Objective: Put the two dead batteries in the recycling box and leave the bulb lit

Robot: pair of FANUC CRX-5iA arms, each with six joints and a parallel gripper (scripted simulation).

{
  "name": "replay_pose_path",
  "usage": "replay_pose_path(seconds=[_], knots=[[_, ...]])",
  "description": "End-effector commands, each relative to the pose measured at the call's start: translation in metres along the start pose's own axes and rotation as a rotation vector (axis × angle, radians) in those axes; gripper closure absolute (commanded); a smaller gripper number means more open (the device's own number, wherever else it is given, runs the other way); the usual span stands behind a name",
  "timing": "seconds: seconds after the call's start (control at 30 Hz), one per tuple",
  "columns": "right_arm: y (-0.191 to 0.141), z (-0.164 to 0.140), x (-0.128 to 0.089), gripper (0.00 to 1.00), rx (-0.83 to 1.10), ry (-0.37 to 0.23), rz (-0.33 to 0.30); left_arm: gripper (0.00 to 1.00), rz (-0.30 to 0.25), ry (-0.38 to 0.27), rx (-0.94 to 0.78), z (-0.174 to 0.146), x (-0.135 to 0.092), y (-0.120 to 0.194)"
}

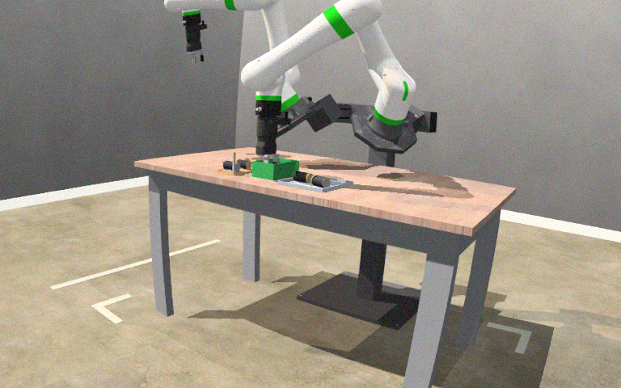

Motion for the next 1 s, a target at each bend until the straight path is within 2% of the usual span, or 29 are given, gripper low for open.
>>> replay_pose_path(seconds=[0.0,0.2,0.6,0.97], knots=[[0.000,0.000,-0.001,0.00,0.001,-0.002,0.000,0.10,0.001,-0.002,0.000,0.001,-0.005,0.000],[0.000,0.000,-0.001,0.00,0.001,-0.002,0.000,0.10,0.001,-0.002,0.000,0.001,-0.017,0.000],[0.000,0.000,-0.001,0.00,0.001,-0.002,0.000,0.10,0.001,-0.002,0.000,0.001,-0.071,0.000],[0.000,0.000,-0.001,0.00,0.001,-0.002,0.000,0.10,0.001,-0.002,0.000,0.001,-0.084,0.000]])
Point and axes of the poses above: on each arm, the point where the finger pads meet when closed, its own x axis out along the fingers, its own y axis across the jaws, z = x × y, the point moved 4 cm from there along -x, back along the fingers, and after that the axes turned 12 degrees about x, right-handed, at the moved point
